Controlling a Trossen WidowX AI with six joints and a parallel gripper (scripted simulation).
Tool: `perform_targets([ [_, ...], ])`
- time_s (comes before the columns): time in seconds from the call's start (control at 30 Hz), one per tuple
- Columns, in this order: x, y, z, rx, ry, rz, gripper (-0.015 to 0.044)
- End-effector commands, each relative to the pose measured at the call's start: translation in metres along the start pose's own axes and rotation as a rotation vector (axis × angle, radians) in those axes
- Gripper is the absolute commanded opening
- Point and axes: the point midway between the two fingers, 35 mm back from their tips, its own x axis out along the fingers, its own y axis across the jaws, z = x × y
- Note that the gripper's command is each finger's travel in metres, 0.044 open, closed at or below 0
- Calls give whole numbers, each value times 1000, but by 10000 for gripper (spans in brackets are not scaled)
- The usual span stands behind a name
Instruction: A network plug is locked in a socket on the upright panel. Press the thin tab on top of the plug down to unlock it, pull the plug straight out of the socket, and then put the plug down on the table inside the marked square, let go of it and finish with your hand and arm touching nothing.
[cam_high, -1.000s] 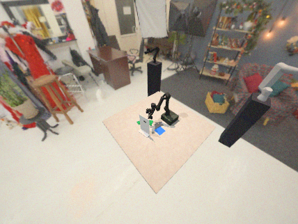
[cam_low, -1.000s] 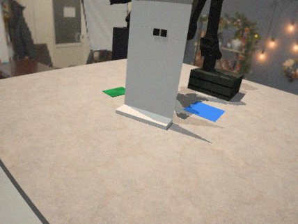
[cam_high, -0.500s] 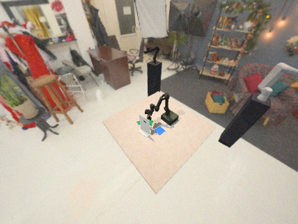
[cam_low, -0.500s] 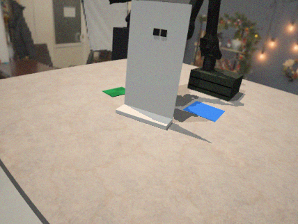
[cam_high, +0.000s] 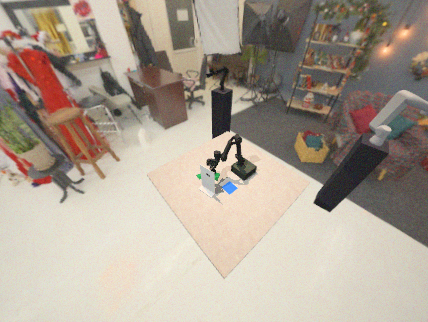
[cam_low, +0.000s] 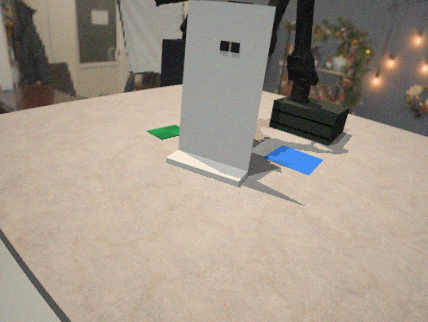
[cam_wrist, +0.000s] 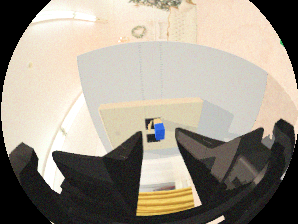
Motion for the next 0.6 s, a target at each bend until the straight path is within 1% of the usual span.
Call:
perform_targets([
  [0.0,8,1,1,1,-1,2,156],
  [0.13,12,1,2,1,-1,3,156],
  [0.57,12,1,2,1,-1,3,69],
])
